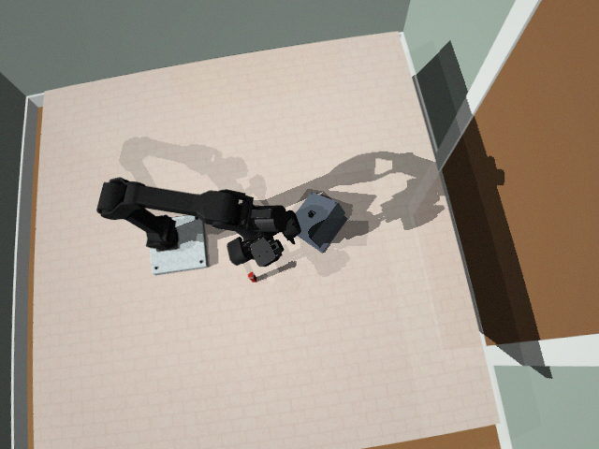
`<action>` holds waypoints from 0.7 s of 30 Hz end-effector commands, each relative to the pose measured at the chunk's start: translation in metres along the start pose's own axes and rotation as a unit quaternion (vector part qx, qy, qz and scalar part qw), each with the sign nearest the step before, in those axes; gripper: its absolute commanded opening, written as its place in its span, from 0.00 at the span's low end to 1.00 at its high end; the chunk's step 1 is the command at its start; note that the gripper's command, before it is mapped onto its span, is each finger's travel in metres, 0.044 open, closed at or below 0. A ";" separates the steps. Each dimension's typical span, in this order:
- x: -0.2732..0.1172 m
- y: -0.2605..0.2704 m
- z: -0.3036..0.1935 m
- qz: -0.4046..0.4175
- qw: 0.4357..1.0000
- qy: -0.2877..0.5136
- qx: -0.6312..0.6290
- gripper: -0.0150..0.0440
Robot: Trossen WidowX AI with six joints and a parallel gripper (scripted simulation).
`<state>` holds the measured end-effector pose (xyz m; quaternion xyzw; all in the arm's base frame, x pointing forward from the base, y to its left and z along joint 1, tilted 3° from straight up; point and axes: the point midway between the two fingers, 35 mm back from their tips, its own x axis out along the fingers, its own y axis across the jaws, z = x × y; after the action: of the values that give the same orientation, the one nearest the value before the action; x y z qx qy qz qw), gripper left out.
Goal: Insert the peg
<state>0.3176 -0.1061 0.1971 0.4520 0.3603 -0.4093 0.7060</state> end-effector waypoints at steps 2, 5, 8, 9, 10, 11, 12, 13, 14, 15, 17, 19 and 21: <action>0.014 -0.023 0.003 -0.042 0.998 0.024 0.038 1.00; 0.020 -0.036 0.005 -0.064 0.995 0.037 0.060 1.00; 0.025 -0.049 0.006 -0.085 0.992 0.049 0.084 1.00; 0.027 -0.053 0.007 -0.092 0.990 0.054 0.092 1.00; 0.028 -0.058 0.007 -0.099 0.988 0.058 0.100 1.00; 0.030 -0.062 0.007 -0.106 0.987 0.062 0.108 1.00; 0.031 -0.066 0.008 -0.113 0.985 0.066 0.116 1.00; 0.032 -0.070 0.008 -0.120 0.982 0.071 0.124 1.00; 0.033 -0.074 0.008 -0.127 0.980 0.075 0.133 1.00; 0.034 -0.079 0.008 -0.133 0.978 0.079 0.141 1.00; 0.037 -0.087 0.008 -0.149 0.972 0.090 0.161 1.00; 0.039 -0.095 0.007 -0.164 0.965 0.100 0.181 1.00; 0.041 -0.101 0.006 -0.174 0.960 0.107 0.194 1.00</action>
<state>0.2533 -0.1471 0.1380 0.5395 0.4124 -0.5238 0.5143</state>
